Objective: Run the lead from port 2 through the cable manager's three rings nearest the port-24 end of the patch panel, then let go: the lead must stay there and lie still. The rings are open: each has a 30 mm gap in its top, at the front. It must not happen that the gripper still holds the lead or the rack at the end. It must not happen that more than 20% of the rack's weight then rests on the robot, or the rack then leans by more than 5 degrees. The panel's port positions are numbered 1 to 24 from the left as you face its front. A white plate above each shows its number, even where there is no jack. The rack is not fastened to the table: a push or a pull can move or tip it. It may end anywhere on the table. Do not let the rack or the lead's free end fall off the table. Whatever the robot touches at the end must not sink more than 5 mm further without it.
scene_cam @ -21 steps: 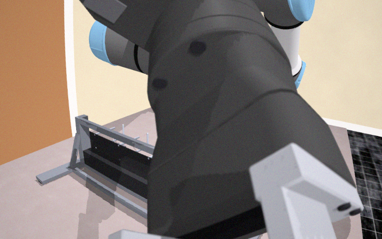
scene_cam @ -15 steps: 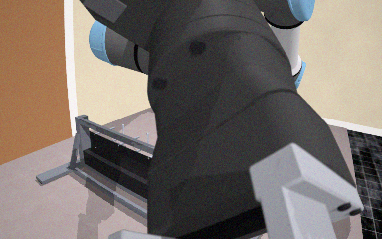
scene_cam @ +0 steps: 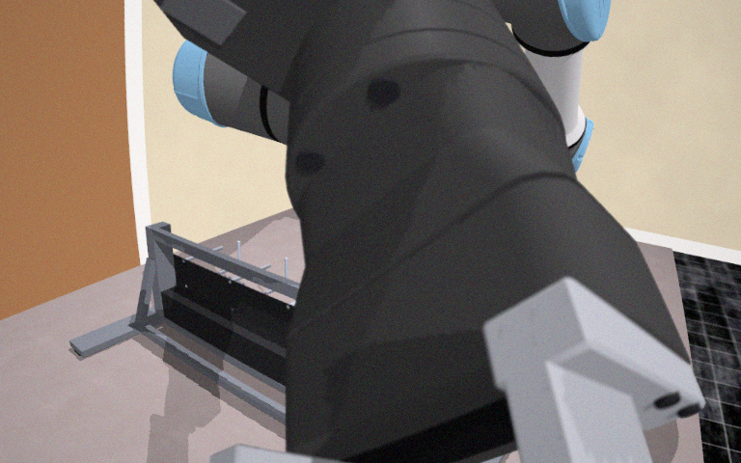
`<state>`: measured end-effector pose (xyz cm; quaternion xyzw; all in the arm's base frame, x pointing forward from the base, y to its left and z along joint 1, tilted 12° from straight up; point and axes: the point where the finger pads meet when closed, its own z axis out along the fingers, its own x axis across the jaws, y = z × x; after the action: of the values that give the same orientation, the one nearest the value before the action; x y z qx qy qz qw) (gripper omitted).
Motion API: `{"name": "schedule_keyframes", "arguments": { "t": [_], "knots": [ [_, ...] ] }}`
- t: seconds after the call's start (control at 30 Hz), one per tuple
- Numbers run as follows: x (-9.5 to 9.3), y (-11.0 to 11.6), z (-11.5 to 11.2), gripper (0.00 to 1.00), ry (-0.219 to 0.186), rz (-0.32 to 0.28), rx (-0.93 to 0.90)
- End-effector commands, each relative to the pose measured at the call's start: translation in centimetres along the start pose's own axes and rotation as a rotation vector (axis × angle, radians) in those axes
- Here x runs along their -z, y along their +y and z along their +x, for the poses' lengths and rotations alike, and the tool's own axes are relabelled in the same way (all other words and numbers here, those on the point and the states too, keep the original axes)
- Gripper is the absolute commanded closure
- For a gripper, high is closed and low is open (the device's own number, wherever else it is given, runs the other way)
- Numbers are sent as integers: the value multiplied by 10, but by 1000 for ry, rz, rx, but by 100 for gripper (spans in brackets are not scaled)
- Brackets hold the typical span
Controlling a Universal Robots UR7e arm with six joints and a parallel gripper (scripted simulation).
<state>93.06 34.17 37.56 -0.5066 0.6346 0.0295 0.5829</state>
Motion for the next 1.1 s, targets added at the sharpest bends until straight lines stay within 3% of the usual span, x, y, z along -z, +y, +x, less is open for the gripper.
{"name": "schedule_keyframes", "arguments": {
  "t": [0.0,0.5,0.7,0.9,0.97,1.07],
  "knots": [
    [2,-1,-1,0,0,2,0],
    [28,-13,14,0,57,4,-68],
    [61,-21,31,0,122,7,-146],
    [109,-26,55,0,211,15,-256],
    [109,-26,55,0,211,15,-256],
    [138,-24,70,0,264,21,-322]
  ]
}}
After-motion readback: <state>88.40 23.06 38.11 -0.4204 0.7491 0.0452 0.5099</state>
